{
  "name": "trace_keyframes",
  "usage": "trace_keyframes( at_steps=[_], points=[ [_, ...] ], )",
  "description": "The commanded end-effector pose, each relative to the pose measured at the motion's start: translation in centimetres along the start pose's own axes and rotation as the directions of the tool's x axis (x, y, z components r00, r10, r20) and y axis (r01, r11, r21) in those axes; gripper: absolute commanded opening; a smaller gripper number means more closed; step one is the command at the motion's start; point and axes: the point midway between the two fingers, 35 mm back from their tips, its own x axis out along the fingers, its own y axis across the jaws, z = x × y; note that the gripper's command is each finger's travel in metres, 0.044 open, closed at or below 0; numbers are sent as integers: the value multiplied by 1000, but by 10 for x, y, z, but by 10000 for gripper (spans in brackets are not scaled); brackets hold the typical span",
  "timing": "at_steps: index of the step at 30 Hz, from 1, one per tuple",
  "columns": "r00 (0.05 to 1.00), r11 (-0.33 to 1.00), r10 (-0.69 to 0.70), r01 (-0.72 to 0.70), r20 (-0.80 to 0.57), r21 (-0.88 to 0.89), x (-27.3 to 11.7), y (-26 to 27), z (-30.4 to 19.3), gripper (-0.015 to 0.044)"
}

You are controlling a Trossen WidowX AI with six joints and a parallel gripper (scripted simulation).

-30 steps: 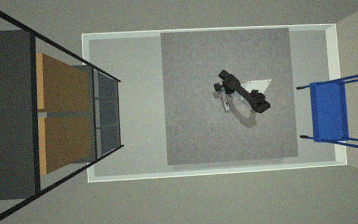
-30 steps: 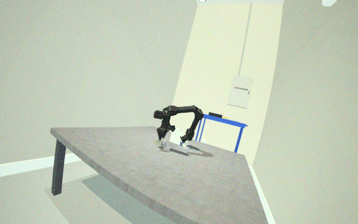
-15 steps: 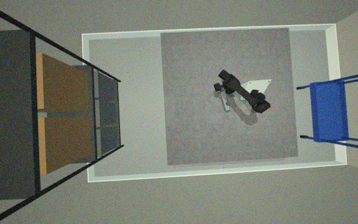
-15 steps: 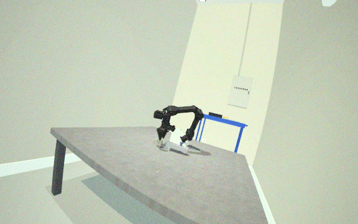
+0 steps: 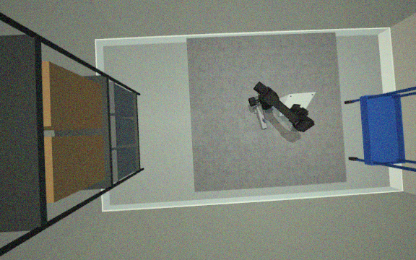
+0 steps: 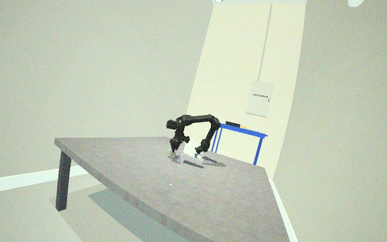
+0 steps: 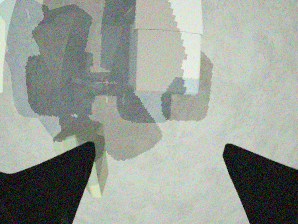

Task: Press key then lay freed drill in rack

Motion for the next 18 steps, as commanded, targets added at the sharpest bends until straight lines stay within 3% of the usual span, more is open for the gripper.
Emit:
trace_keyframes(
  at_steps=[1, 18],
  points=[
    [1000, 1000, -1, 1, 1, 3, 5, -1, 5, 440],
    [1000, 1000, -1, 1, 0, 2, 26, -2, 24, 440]
  ],
)
